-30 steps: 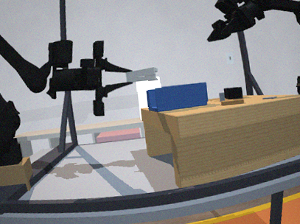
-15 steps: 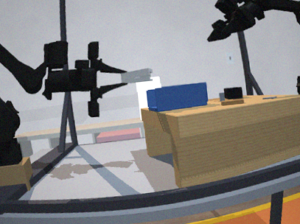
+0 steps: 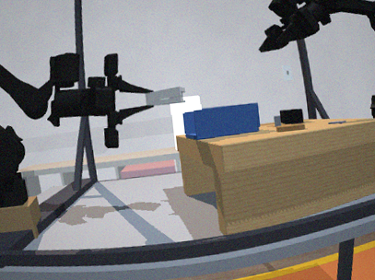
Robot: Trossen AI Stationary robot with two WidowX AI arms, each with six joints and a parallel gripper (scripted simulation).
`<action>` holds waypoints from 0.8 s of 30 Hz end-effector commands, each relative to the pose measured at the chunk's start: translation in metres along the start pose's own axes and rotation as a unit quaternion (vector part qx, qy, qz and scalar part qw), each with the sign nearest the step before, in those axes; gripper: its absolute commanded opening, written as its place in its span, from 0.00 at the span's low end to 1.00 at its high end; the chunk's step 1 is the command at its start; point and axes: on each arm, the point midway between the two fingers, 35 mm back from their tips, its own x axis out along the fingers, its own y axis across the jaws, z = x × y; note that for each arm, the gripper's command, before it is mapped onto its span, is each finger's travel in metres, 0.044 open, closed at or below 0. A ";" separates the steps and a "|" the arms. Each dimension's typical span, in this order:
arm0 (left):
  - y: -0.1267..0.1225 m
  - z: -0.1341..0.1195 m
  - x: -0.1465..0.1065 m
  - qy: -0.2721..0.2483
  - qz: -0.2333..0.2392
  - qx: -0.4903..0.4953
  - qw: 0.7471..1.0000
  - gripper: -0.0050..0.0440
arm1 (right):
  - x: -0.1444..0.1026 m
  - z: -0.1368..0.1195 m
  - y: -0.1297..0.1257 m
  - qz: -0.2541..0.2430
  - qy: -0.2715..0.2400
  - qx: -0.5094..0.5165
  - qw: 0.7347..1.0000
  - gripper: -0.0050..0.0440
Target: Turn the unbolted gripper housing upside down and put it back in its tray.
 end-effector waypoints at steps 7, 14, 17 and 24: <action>0.000 0.007 -0.007 -0.013 -0.002 -0.004 1.000 1.00 | -0.003 -0.001 0.003 0.005 0.000 0.001 1.000 0.33; 0.000 0.007 -0.007 -0.013 -0.002 -0.004 1.000 1.00 | -0.002 -0.004 0.004 0.006 0.006 -0.004 1.000 0.33; 0.000 0.007 -0.007 -0.013 -0.002 -0.004 1.000 1.00 | -0.002 -0.006 0.006 0.007 0.010 -0.008 1.000 0.33; 0.000 0.007 -0.007 -0.013 -0.002 -0.004 1.000 1.00 | -0.002 -0.012 0.009 0.009 0.021 -0.019 1.000 0.33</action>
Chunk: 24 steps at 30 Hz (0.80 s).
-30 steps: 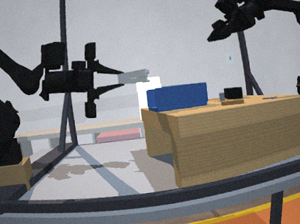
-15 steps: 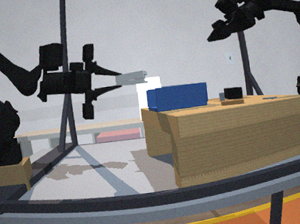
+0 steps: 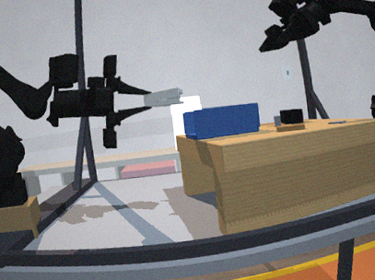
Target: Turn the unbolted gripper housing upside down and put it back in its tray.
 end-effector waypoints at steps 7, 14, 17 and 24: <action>0.000 0.007 -0.007 -0.013 -0.002 -0.004 1.000 1.00 | 0.001 -0.009 0.013 0.013 0.015 -0.012 1.000 0.33; 0.000 0.007 -0.007 -0.013 -0.002 -0.004 1.000 1.00 | 0.003 -0.014 0.012 0.005 0.023 -0.026 0.999 0.33; 0.000 0.007 -0.007 -0.013 -0.002 -0.004 1.000 1.00 | 0.004 -0.017 0.011 0.001 0.028 -0.034 0.999 0.33; 0.000 0.007 -0.007 -0.013 -0.002 -0.004 1.000 1.00 | 0.005 -0.021 0.010 -0.005 0.035 -0.047 0.998 0.33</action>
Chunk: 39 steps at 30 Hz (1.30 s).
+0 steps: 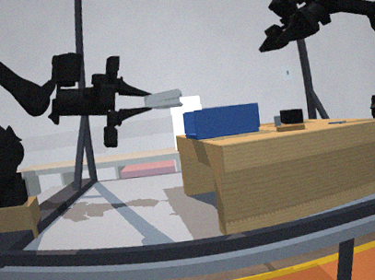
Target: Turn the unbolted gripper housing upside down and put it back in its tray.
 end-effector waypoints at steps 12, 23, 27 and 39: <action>0.000 0.007 -0.007 -0.013 -0.002 -0.004 1.000 1.00 | 0.006 -0.015 0.009 -0.007 0.026 -0.037 0.999 0.33; 0.000 0.007 -0.007 -0.013 -0.002 -0.004 1.000 1.00 | 0.008 -0.024 0.009 -0.017 0.040 -0.060 0.997 0.33; 0.000 0.007 -0.007 -0.013 -0.002 -0.004 1.000 1.00 | 0.009 -0.028 0.008 -0.022 0.047 -0.071 0.996 0.33; 0.000 0.007 -0.007 -0.013 -0.002 -0.004 1.000 1.00 | 0.010 -0.038 0.007 -0.032 0.063 -0.097 0.993 0.33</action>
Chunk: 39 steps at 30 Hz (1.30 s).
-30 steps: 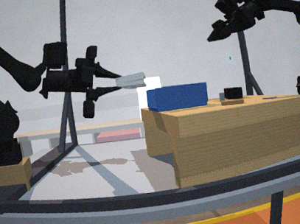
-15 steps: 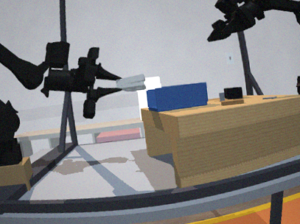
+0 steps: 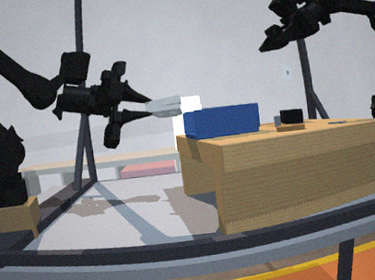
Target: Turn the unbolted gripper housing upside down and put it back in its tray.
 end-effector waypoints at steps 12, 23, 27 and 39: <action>0.000 0.007 -0.007 -0.013 -0.002 -0.004 1.000 1.00 | 0.004 -0.012 0.012 -0.001 0.023 -0.034 0.999 0.33; 0.000 0.007 -0.007 -0.013 -0.002 -0.004 1.000 1.00 | 0.007 -0.023 0.013 -0.011 0.042 -0.064 0.997 0.33; 0.000 0.007 -0.007 -0.013 -0.002 -0.004 1.000 1.00 | 0.007 -0.025 0.013 -0.013 0.045 -0.070 0.996 0.33; 0.000 0.007 -0.007 -0.013 -0.002 -0.004 1.000 1.00 | 0.008 -0.037 0.013 -0.023 0.066 -0.102 0.992 0.33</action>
